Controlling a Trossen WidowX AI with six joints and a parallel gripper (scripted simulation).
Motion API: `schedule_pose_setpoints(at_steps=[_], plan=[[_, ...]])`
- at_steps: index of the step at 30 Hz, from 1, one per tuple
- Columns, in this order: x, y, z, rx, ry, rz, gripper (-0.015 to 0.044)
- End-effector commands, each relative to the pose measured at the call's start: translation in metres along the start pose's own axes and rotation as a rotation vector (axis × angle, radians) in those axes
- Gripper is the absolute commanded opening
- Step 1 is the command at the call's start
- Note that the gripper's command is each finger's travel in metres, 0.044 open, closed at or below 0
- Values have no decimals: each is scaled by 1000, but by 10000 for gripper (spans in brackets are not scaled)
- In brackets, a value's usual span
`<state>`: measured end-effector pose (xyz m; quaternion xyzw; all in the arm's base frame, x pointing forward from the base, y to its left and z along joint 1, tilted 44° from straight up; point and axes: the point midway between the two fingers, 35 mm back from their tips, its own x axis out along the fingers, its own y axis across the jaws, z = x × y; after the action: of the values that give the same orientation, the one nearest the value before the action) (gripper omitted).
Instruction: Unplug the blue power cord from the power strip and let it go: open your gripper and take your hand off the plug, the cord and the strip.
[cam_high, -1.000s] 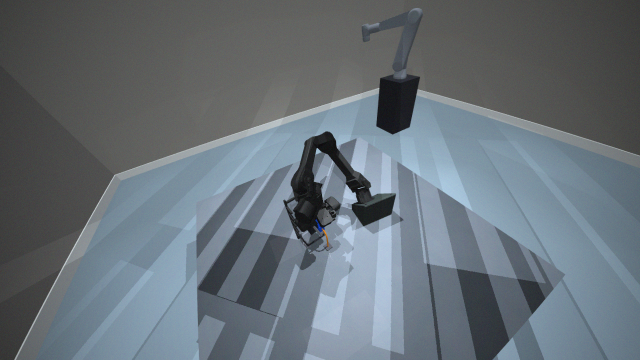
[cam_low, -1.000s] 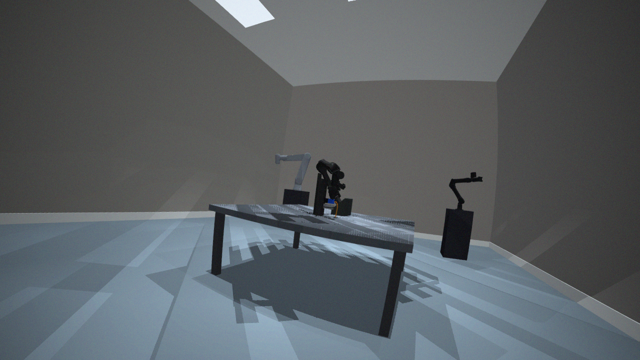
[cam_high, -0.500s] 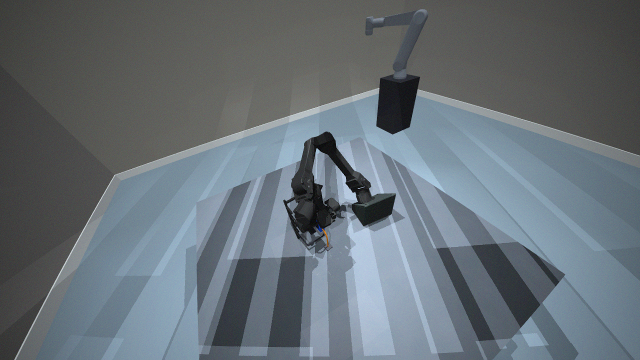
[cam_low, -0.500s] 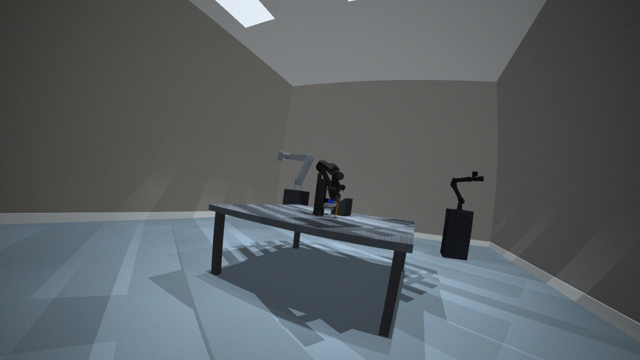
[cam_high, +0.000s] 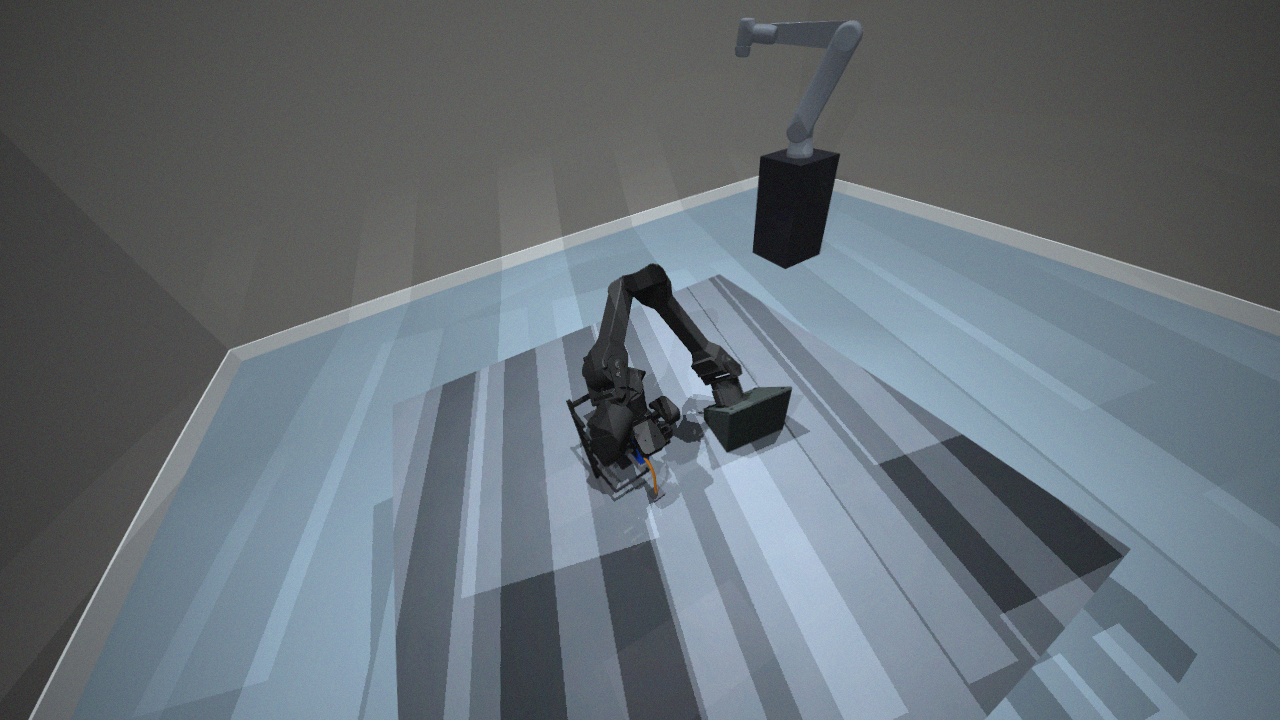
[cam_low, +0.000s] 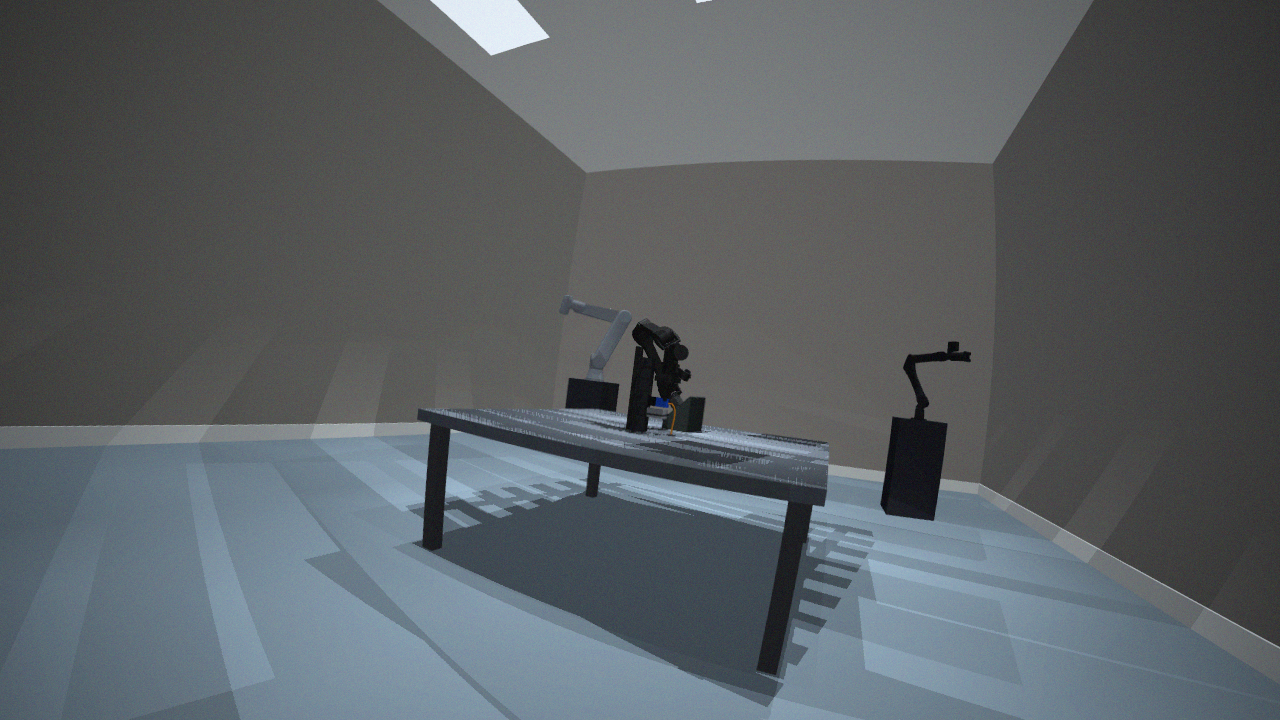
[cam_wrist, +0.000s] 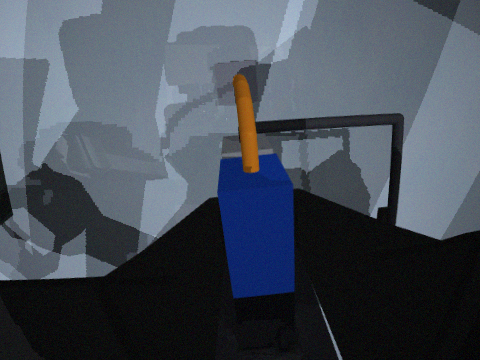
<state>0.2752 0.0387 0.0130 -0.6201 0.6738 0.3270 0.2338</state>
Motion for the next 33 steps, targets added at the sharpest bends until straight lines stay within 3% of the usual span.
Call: schedule_pose_setpoints(at_steps=[1, 33], plan=[[-2, -1, 15, -3, -12, -3, 0], [-8, 4, 67, -3, -14, -8, 0]])
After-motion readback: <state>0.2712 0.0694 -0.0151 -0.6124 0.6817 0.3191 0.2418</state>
